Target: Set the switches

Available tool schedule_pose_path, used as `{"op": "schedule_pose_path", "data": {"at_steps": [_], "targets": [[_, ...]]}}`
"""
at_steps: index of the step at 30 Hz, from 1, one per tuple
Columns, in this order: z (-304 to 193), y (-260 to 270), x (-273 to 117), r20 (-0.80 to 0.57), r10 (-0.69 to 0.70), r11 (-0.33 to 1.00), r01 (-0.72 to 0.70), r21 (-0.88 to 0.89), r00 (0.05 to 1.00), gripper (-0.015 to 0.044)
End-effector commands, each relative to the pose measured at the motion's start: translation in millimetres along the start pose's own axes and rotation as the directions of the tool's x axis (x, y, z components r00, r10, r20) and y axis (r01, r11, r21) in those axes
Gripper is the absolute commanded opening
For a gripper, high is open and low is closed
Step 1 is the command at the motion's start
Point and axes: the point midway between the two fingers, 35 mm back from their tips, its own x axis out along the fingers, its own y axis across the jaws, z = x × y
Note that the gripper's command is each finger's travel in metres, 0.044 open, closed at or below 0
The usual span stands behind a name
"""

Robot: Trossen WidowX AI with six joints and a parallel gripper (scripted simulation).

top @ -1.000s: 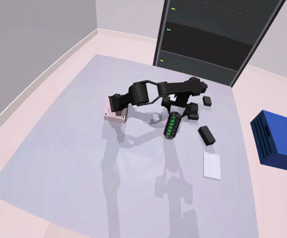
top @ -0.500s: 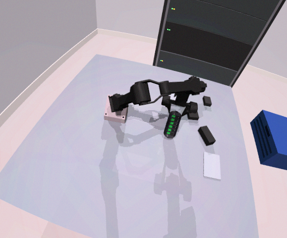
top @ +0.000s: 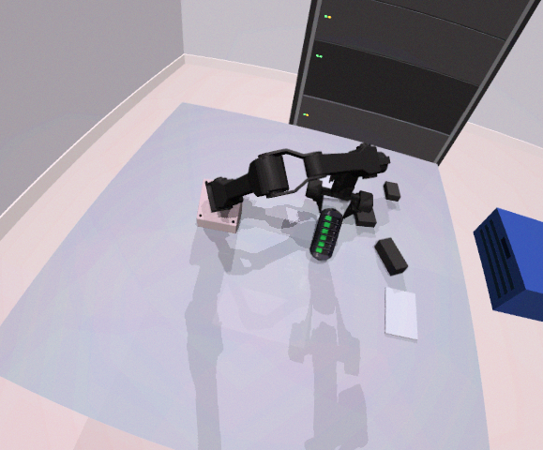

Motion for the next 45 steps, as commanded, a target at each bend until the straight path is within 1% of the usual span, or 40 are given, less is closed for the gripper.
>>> {"op": "schedule_pose_path", "data": {"at_steps": [1, 45], "targets": [[5, 1, 3, 0.001, 0.008, 1.0, -0.008, 0.0, 1.0, 0.0338], [33, 1, 23, 0.001, 0.007, 1.0, -0.007, 0.0, 1.0, 0.0336]]}}
